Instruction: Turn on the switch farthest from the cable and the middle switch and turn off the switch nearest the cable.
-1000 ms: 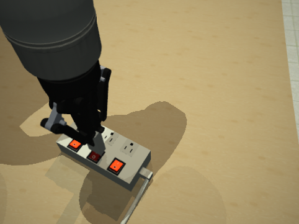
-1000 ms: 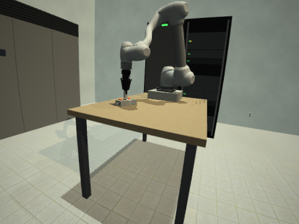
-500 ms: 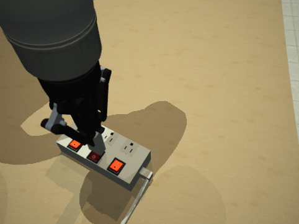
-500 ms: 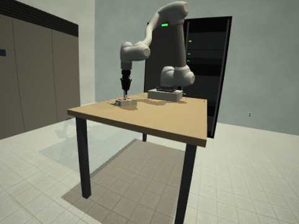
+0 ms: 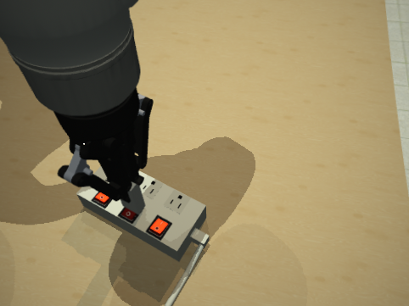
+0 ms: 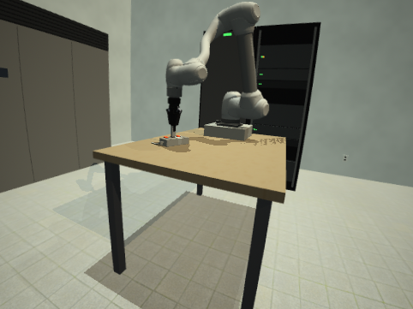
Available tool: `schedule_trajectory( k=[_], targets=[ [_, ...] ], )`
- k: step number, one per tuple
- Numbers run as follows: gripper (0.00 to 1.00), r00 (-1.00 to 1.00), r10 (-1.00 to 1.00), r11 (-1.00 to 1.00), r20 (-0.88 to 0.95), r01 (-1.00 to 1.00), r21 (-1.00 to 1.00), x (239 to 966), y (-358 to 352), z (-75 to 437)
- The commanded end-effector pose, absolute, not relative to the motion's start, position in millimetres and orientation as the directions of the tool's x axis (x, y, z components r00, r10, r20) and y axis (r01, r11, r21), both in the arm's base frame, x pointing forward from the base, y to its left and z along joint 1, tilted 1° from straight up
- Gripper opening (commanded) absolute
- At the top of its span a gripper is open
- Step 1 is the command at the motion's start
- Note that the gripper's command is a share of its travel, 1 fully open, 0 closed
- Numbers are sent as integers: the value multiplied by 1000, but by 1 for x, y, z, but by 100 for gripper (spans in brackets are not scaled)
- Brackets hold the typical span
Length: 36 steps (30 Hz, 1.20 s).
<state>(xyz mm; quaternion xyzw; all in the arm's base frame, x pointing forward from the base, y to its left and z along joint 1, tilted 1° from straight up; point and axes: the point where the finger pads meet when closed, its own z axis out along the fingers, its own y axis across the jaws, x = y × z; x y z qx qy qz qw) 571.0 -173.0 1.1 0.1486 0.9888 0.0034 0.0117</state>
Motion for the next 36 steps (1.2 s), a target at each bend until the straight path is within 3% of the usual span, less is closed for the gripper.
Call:
schedule_trajectory(
  k=[1,36],
  targets=[
    [0,-956,294,956,-22,294,10,571,-173,0],
    [0,-956,294,956,-22,294,10,571,-173,12]
  ],
)
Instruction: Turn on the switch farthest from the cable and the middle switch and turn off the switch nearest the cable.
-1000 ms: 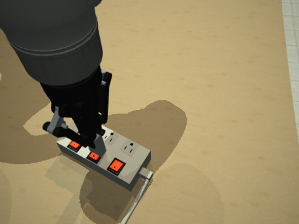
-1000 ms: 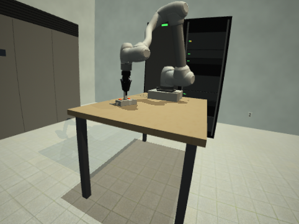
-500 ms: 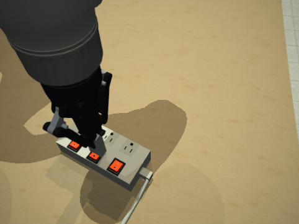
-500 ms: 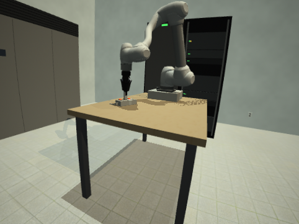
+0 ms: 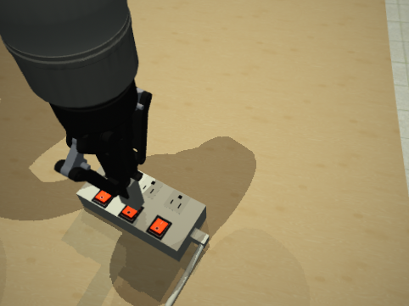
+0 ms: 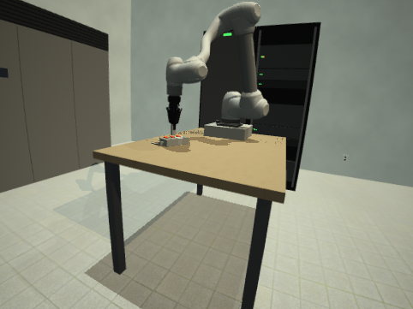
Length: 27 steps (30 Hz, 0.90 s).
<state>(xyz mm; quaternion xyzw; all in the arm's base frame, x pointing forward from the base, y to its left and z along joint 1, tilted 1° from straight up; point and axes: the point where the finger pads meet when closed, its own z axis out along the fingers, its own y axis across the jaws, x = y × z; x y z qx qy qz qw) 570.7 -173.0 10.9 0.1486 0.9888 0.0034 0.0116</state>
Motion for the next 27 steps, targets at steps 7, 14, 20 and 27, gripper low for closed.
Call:
schedule_trajectory(
  k=[7,14,20,27],
  targets=[
    [0,-956,294,956,-22,294,10,570,-173,32],
    [0,-956,294,956,-22,294,10,570,-173,38],
    [0,-956,294,956,-22,294,10,570,-173,38],
    [0,-956,294,956,-22,294,10,570,-173,38]
  ],
)
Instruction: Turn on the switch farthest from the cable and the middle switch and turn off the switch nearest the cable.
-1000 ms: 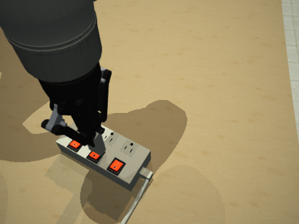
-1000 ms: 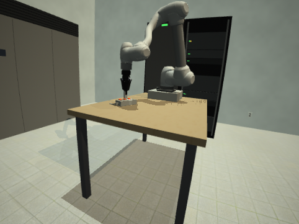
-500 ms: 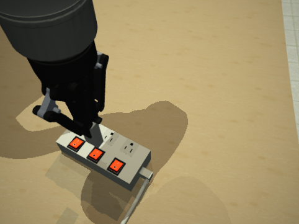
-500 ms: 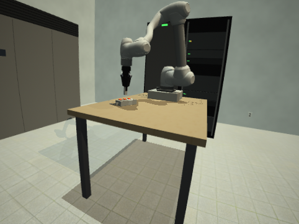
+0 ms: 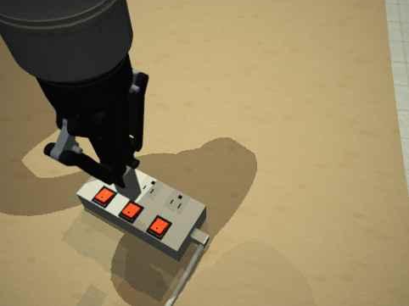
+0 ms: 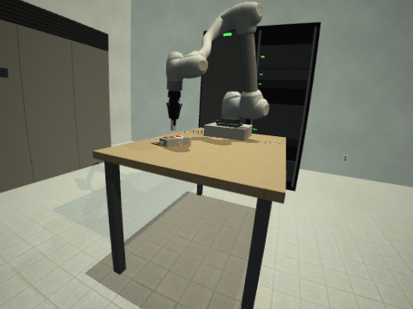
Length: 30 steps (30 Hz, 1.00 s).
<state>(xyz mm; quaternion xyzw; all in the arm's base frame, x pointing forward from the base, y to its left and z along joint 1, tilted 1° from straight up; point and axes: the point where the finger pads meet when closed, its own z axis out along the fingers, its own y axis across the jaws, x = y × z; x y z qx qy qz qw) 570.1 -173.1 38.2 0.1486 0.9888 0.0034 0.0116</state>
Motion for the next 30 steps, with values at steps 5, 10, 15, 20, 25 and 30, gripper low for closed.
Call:
schedule_trajectory(
  k=[5,10,15,20,25,30],
  targets=[
    [0,-956,294,956,-22,294,10,571,-173,38],
    [0,-956,294,956,-22,294,10,585,-184,44],
    [0,-956,294,956,-22,294,10,607,-202,53],
    [0,-956,294,956,-22,294,10,607,-202,53],
    [0,-956,294,956,-22,294,10,607,-202,53],
    [0,-956,294,956,-22,294,10,607,-202,53]
  ],
)
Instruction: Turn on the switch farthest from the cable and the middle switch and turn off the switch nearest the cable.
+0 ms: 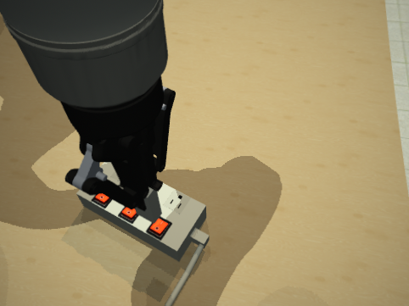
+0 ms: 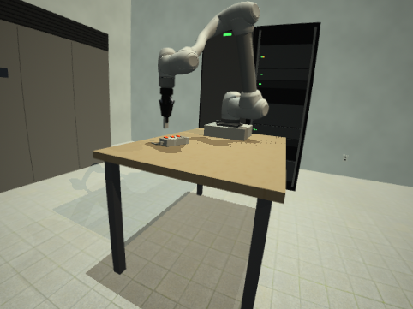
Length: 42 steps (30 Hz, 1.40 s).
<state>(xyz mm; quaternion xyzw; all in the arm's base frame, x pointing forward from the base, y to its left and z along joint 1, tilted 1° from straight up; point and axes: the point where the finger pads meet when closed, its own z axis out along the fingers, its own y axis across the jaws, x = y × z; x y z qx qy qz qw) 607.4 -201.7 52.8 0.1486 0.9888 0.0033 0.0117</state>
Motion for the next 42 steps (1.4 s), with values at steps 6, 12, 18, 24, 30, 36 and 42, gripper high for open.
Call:
schedule_trajectory(
  k=[6,12,18,24,30,36,42],
  targets=[
    [0,-956,294,956,-22,294,10,607,-202,53],
    [0,-956,294,956,-22,294,10,607,-202,53],
    [0,-956,294,956,-22,294,10,607,-202,53],
    [0,-956,294,956,-22,294,10,607,-202,53],
    [0,-956,294,956,-22,294,10,607,-202,52],
    [0,-956,294,956,-22,294,10,608,-202,48],
    [0,-956,294,956,-22,294,10,608,-202,42]
  ],
)
